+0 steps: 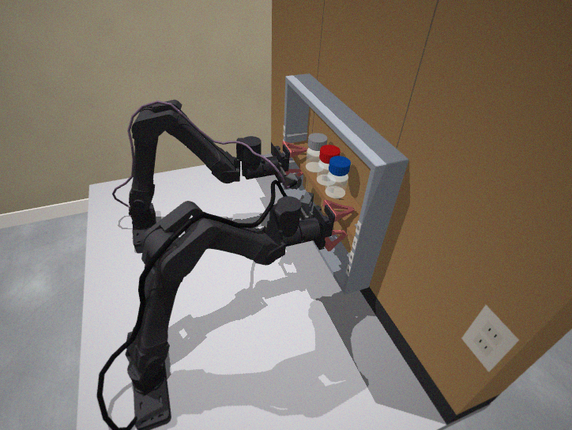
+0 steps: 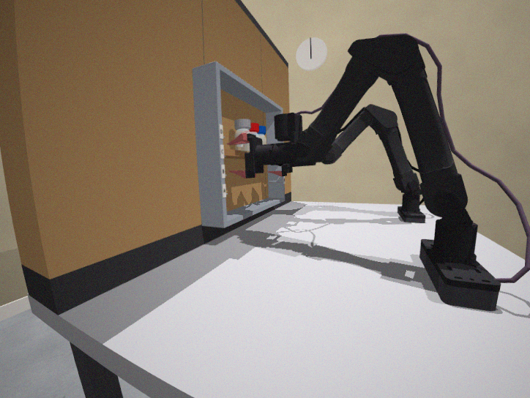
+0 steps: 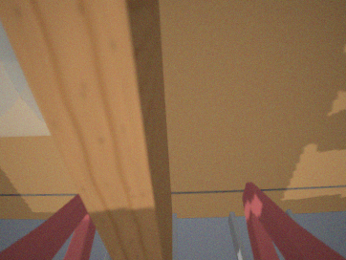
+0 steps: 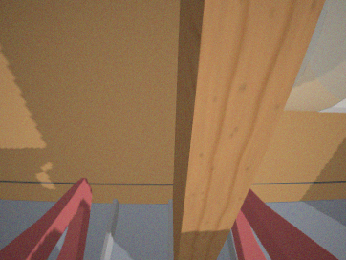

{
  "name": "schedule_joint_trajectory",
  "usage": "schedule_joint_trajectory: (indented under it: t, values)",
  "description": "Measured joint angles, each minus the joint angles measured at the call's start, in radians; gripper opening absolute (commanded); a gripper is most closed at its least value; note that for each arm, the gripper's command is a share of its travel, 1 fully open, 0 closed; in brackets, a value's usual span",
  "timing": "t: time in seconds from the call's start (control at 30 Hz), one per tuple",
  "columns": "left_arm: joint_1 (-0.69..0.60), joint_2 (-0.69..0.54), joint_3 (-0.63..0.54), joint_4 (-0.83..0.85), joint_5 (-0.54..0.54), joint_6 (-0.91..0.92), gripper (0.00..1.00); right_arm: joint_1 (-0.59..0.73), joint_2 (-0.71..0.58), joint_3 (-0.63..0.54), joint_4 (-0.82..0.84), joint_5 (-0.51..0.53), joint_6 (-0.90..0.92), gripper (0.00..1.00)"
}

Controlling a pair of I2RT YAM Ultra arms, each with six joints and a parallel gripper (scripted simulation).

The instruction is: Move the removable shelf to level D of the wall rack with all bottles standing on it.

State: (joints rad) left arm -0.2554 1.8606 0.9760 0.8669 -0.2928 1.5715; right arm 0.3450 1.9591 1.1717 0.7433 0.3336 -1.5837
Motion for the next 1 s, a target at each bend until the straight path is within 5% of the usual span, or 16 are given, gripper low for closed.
schedule_joint_trajectory:
  t: [1.0]
  values:
    - [0.000,0.000,0.007,0.016,0.001,0.000,0.24,0.000,-0.001,0.014,0.037,-0.002,0.000,0.24]
